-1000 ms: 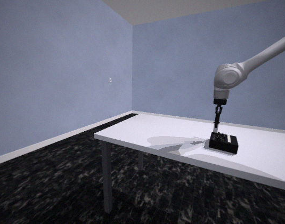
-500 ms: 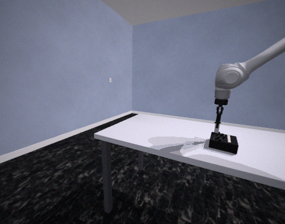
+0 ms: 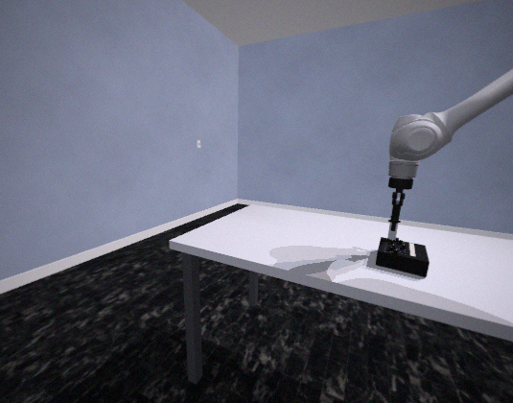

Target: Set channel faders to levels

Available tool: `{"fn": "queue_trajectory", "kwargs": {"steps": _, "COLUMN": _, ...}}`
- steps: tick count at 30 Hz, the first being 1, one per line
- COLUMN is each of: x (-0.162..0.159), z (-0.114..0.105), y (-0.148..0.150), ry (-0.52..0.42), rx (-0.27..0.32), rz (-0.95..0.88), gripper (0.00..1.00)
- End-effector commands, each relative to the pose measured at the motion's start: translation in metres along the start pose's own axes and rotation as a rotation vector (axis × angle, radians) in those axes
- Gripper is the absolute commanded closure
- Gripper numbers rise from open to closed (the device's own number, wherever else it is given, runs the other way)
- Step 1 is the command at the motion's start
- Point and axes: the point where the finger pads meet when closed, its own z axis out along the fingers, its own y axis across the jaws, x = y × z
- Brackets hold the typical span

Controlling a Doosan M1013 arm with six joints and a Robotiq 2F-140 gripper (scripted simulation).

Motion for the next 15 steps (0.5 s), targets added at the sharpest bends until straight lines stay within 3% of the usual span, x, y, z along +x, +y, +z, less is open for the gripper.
{"fn": "queue_trajectory", "kwargs": {"steps": 1, "x": 0.0013, "z": -0.0001, "y": 0.0000, "ry": 0.000, "rx": 0.000, "rz": 0.000, "gripper": 1.00}}
{"fn": "queue_trajectory", "kwargs": {"steps": 15, "x": 0.0061, "z": -0.0001, "y": 0.0000, "ry": 0.000, "rx": 0.000, "rz": 0.000, "gripper": 1.00}}
